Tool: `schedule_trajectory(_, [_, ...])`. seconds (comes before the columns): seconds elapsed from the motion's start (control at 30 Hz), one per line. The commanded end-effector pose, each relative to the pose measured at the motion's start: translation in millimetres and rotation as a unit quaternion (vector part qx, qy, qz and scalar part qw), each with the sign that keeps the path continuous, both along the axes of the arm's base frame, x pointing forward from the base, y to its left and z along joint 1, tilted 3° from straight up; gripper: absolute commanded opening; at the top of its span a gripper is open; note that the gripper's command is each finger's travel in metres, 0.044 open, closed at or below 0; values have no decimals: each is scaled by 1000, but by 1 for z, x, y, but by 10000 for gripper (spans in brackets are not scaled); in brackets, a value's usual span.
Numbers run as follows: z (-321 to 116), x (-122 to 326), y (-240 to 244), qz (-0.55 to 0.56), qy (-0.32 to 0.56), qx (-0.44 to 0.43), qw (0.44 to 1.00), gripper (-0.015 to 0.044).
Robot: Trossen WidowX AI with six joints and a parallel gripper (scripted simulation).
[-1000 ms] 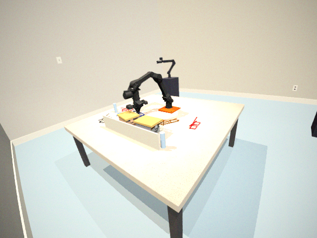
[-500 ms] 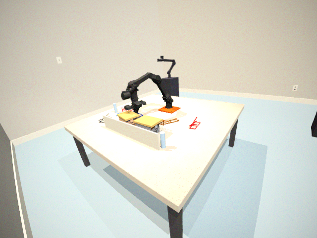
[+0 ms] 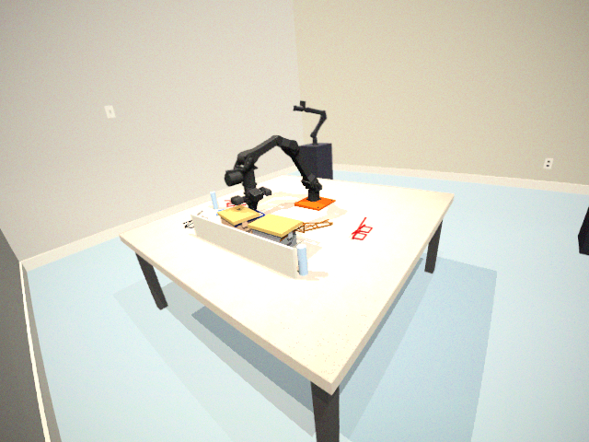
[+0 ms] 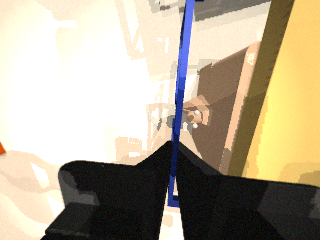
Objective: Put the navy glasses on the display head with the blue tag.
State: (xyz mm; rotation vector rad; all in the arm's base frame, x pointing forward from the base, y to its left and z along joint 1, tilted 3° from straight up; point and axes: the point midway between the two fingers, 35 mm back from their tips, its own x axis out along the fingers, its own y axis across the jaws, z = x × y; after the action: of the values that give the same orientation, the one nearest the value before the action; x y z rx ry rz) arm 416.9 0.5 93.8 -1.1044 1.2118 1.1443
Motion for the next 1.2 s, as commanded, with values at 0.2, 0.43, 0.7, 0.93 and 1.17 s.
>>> schedule_trajectory(0.2, [-1, 0, -1, 3, 0, -3, 1000, 0])
schedule_trajectory(0.43, [-1, 0, -1, 3, 0, -3, 1000, 0])
schedule_trajectory(0.7, [-1, 0, -1, 3, 0, -3, 1000, 0])
schedule_trajectory(0.93, [-1, 0, -1, 3, 0, -3, 1000, 0])
schedule_trajectory(1.17, [-1, 0, -1, 3, 0, -3, 1000, 0])
